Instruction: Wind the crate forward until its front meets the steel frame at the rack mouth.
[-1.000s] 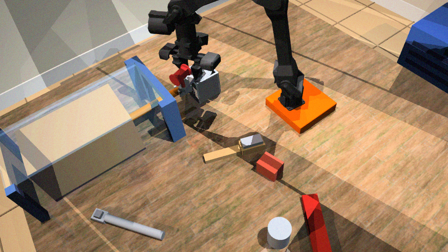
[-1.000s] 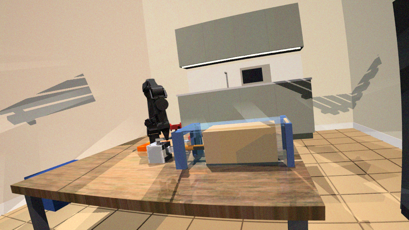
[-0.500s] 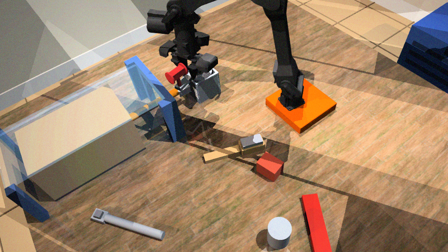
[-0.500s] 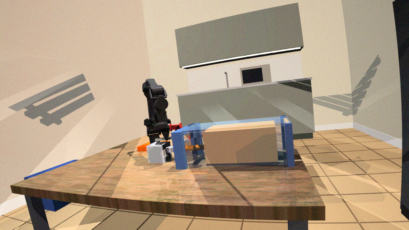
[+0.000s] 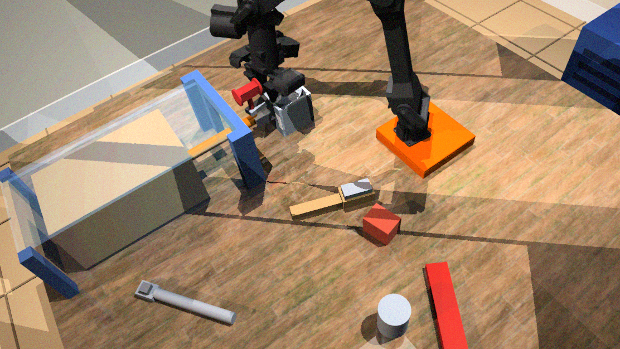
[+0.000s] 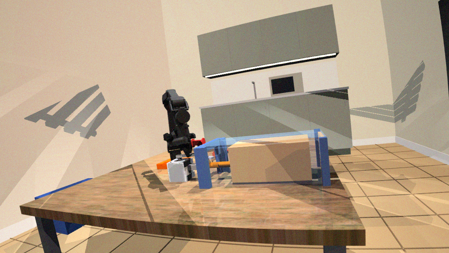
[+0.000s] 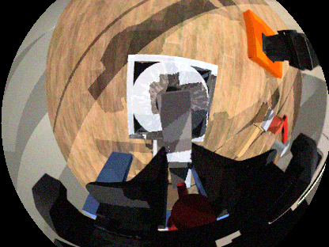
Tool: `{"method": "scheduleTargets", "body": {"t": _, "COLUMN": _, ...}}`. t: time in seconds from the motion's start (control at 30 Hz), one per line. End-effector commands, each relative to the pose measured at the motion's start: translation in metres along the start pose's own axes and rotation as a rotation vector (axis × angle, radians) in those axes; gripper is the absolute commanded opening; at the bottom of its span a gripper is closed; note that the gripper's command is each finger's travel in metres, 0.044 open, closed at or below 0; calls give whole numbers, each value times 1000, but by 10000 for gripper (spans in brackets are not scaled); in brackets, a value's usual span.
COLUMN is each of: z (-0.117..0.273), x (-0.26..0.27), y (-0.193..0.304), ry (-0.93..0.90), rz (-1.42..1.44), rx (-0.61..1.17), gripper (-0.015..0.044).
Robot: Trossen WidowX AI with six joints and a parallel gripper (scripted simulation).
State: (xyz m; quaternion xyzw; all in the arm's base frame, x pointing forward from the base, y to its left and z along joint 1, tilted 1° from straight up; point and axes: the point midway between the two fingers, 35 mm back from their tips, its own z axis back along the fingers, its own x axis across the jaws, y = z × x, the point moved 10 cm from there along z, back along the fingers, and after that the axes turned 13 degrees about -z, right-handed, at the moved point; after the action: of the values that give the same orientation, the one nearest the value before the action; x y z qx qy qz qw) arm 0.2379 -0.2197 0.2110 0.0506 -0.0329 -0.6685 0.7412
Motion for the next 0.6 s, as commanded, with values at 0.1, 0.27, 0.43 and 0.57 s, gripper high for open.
{"method": "scheduleTargets", "body": {"t": 0.1, "z": -1, "x": 4, "y": 1, "ry": -7, "rz": -94, "rx": -2, "gripper": 0}}
{"method": "scheduleTargets", "body": {"t": 0.27, "z": -1, "x": 5, "y": 1, "ry": -10, "rz": -125, "rx": -1, "gripper": 0}}
{"method": "scheduleTargets", "body": {"t": 0.43, "z": -2, "x": 6, "y": 1, "ry": -14, "rz": -172, "rx": 0, "gripper": 0}}
{"method": "scheduleTargets", "body": {"t": 0.57, "z": -2, "x": 8, "y": 1, "ry": -20, "rz": -230, "rx": 2, "gripper": 0}}
